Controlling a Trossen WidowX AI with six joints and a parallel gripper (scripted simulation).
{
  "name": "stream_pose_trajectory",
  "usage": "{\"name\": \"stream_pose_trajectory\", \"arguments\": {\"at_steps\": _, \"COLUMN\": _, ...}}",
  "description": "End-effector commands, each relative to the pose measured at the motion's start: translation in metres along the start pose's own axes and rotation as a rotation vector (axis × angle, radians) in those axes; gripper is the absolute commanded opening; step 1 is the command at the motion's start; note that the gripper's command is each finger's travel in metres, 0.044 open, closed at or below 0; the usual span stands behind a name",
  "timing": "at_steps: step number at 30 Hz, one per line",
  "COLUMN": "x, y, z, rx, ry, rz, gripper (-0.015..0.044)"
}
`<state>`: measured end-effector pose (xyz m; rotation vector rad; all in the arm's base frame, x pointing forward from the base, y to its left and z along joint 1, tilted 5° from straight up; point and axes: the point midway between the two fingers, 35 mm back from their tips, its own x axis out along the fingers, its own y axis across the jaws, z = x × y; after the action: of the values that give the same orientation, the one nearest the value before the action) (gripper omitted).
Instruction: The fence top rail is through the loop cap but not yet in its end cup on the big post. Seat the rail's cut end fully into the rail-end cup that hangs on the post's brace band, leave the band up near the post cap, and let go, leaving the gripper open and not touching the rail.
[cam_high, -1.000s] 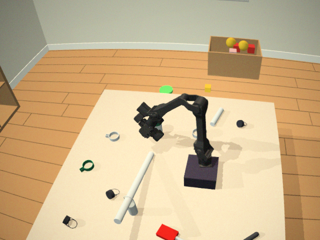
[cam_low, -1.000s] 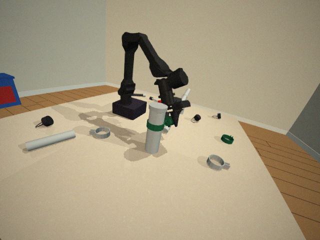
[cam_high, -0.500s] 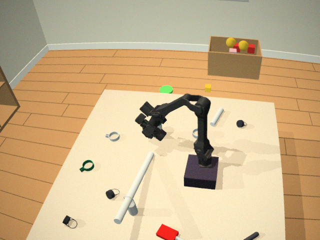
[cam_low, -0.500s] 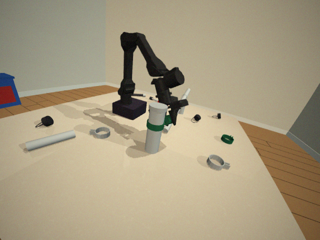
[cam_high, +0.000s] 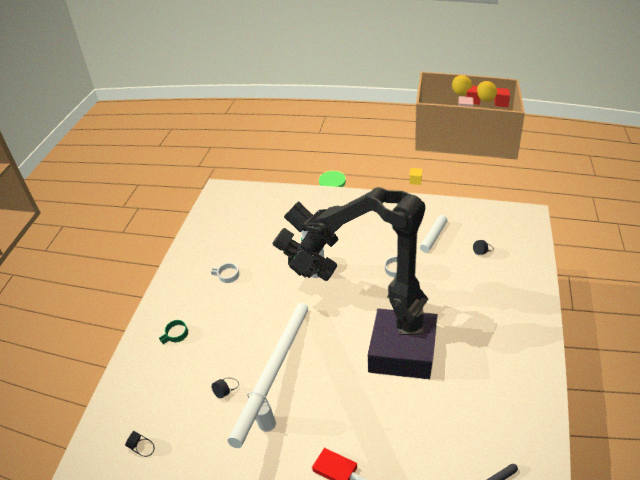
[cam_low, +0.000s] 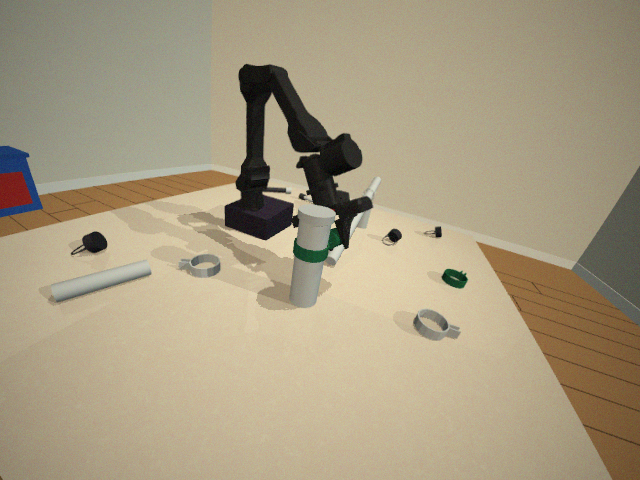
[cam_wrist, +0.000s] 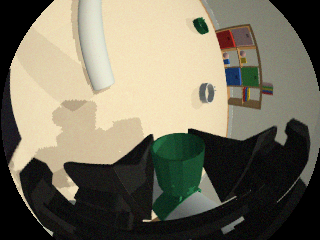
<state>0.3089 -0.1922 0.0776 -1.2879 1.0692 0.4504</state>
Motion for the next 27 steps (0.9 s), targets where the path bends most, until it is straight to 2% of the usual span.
{"name": "stream_pose_trajectory", "arguments": {"at_steps": 1, "x": -0.002, "y": 0.005, "z": 0.0, "rx": -0.049, "ry": -0.026, "rz": 0.002, "gripper": 0.0}}
{"name": "stream_pose_trajectory", "arguments": {"at_steps": 27, "x": -0.01, "y": 0.019, "z": -0.002, "rx": -0.199, "ry": -0.111, "rz": 0.003, "gripper": 0.0}}
